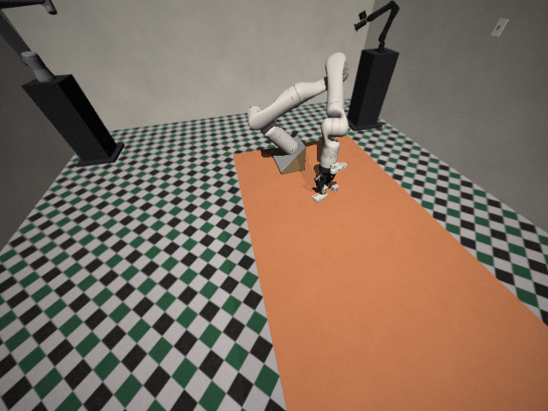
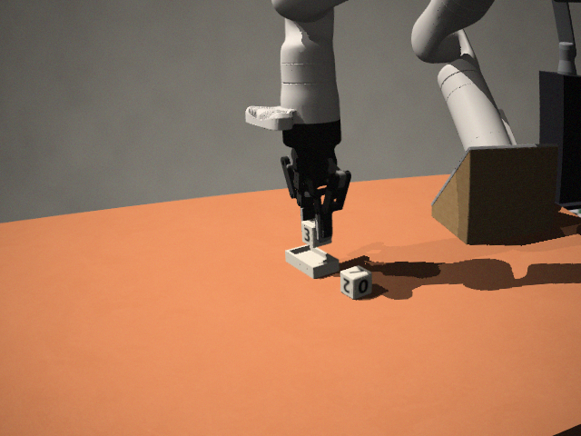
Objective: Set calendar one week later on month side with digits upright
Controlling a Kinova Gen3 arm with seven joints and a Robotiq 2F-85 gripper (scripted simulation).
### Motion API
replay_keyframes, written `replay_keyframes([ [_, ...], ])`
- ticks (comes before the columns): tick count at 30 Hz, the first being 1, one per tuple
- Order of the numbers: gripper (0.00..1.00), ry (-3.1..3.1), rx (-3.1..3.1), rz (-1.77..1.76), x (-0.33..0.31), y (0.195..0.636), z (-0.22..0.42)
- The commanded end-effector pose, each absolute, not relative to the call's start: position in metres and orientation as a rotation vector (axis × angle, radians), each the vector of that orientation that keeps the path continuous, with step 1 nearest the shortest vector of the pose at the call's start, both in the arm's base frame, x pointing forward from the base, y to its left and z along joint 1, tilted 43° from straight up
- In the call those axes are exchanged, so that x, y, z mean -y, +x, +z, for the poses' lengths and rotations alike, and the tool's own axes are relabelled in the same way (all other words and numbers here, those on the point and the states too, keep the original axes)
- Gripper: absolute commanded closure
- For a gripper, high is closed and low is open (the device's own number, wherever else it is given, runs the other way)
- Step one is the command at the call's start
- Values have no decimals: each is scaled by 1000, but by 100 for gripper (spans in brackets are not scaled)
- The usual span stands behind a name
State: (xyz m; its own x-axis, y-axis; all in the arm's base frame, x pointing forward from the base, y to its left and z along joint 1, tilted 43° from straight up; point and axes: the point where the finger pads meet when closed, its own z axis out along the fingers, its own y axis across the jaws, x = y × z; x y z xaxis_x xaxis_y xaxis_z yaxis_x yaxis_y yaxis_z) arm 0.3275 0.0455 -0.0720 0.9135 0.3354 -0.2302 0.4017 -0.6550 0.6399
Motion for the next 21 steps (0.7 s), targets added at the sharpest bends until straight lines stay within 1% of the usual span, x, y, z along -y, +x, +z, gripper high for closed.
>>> replay_keyframes([
  [1,74,2339,-522,-118,-44,328,-73],
  [21,74,2339,-522,-118,-34,329,-84],
])
